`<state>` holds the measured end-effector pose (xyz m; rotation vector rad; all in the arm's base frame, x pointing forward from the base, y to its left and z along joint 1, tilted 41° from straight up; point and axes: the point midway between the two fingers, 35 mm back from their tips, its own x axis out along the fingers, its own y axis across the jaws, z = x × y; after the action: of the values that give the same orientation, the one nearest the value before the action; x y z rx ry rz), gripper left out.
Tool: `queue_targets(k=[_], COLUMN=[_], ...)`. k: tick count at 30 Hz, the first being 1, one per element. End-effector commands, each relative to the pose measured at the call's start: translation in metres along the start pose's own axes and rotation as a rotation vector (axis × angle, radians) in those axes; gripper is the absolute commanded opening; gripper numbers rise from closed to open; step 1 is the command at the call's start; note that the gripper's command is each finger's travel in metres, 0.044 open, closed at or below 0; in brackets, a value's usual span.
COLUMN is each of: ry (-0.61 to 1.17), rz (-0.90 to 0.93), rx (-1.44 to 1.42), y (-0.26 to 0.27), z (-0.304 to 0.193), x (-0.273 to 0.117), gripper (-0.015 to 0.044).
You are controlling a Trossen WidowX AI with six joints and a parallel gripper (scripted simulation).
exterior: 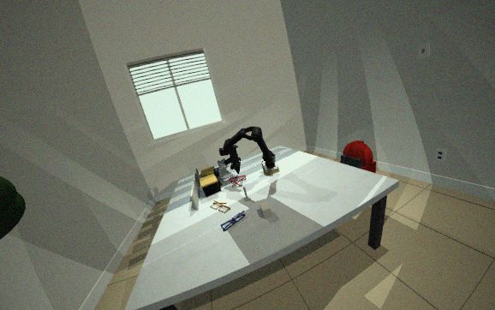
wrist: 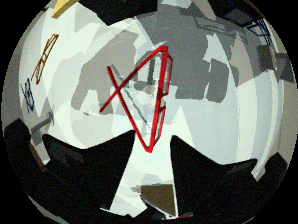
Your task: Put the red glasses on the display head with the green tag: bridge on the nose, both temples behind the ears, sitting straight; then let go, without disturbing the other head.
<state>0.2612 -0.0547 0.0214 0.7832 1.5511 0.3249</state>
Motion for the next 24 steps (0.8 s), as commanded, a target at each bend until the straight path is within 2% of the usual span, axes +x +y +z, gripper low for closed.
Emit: queue_targets(k=[1, 24], ry=[0.001, 0.0], rz=[0.009, 0.009], rx=[-0.006, -0.006], y=[0.001, -0.001], z=[0.0, 0.002], x=[0.0, 0.023], gripper=[0.012, 0.012])
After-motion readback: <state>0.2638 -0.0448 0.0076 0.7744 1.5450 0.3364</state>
